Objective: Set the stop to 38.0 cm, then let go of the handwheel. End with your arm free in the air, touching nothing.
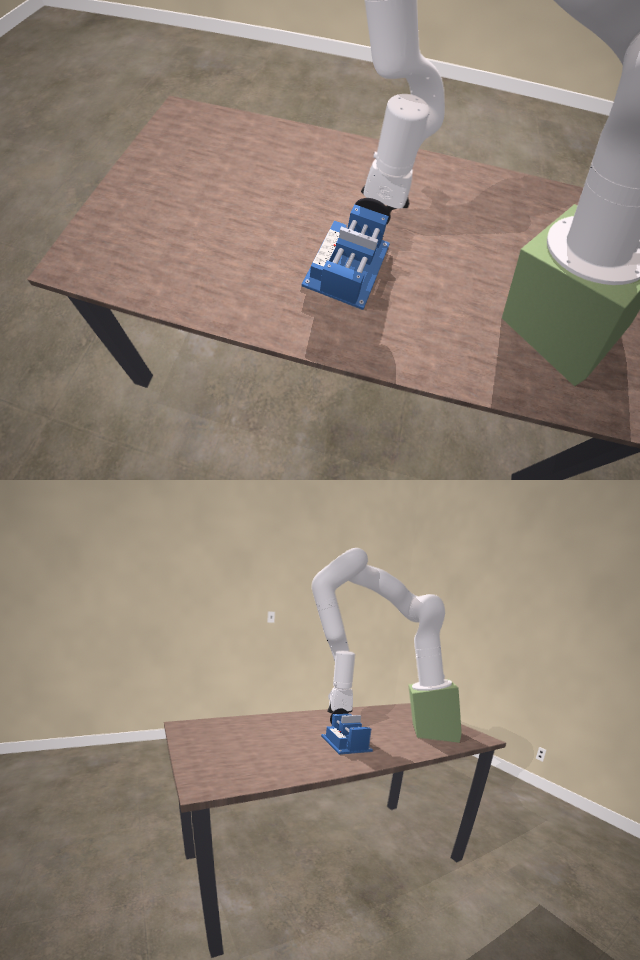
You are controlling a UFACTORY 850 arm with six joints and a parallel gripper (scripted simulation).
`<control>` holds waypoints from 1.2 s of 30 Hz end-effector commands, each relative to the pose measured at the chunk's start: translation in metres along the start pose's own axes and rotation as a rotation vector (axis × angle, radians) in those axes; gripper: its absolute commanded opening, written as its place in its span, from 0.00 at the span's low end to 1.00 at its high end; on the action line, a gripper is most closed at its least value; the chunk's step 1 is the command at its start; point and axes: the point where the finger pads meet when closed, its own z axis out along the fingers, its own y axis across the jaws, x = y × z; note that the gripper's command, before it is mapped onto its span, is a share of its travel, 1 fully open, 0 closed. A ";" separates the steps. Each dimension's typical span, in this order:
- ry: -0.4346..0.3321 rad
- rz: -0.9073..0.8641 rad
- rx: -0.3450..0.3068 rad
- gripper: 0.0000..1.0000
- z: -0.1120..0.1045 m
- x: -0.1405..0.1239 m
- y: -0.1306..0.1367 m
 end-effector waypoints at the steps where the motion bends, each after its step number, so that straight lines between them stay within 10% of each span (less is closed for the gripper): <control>1: -0.001 0.000 0.001 0.06 -0.009 0.000 0.010; 36: -0.001 0.000 0.001 0.06 -0.059 0.000 -0.007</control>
